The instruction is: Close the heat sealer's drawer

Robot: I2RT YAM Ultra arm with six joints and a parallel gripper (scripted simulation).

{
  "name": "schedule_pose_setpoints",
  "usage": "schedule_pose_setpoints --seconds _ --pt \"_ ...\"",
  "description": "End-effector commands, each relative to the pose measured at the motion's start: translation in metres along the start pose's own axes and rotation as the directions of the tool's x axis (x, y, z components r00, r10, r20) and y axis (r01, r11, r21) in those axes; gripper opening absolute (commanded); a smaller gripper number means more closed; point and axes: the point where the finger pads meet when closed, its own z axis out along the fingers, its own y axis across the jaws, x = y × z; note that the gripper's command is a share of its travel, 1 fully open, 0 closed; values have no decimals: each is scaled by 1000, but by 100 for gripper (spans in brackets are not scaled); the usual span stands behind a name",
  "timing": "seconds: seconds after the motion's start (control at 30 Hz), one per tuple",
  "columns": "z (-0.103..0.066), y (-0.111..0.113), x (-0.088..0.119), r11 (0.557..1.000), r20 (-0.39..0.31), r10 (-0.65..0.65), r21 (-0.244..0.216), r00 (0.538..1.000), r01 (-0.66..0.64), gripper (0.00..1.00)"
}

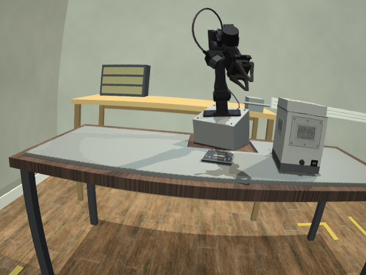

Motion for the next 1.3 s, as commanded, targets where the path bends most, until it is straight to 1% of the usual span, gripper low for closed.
schedule_pose_setpoints --seconds 0.0,0.03,0.07,0.1,0.13,0.23,0.27,0.3,0.33,0.37,0.4,0.43,0.53,0.57,0.6,0.63,0.67,0.73,0.77,0.8,0.83,0.87,0.9,0.97,1.0,1.03,1.1,1.17,1.2,1.23,1.27 --pt "-14 19 9 996 -24 -87 -37 996 86 45" --pt "-23 25 13 994 -19 -91 -56 996 90 45" --pt "-22 24 14 995 -3 -90 -51 996 90 45" --pt "-21 26 17 994 0 -91 -58 996 91 45" --pt "-12 13 23 996 -8 -87 -35 996 87 45" --pt "-10 13 32 997 -9 -73 -35 997 73 45" --pt "-18 23 34 992 -19 -117 -47 993 116 45" --pt "-18 23 41 988 -51 -147 -49 988 144 45" --pt "-18 23 45 984 -67 -175 -46 982 172 45" --pt "-7 15 50 980 -91 -200 -23 976 198 45" --pt "-15 20 53 979 -85 -205 -40 975 202 45" --pt "-16 21 56 979 -77 -205 -41 976 202 45" --pt "-16 20 58 979 -68 -204 -37 977 202 45" --pt "-9 14 63 979 -70 -203 -33 977 201 45" --pt "-6 9 67 979 -75 -202 -22 977 201 45" --pt "-12 15 70 973 -89 -230 -26 969 229 45" --pt "-15 19 77 966 -115 -260 -43 959 257 45" --pt "1 7 86 950 -163 -308 -12 937 311 45" --pt "1 7 90 949 -165 -311 -12 936 314 45" --pt "-6 11 93 949 -157 -314 -28 936 314 45" --pt "-13 16 93 948 -133 -317 -36 939 315 45" --pt "-8 6 99 949 -142 -314 -21 939 315 45" --pt "-5 4 103 949 -141 -314 -22 939 314 45" --pt "-4 3 111 953 -142 -301 -20 943 302 45" --pt "-7 2 115 940 -162 -339 -14 927 342 45" --pt "-13 12 118 929 -171 -369 -45 913 367 45" --pt "-13 12 118 929 -171 -369 -45 913 367 45" --pt "2 0 130 907 -227 -415 -25 881 420 45" --pt "-3 3 133 905 -224 -421 -36 879 424 45" --pt "-13 9 134 904 -205 -425 -53 882 423 45" --pt "-13 8 136 904 -197 -425 -48 884 424 45"
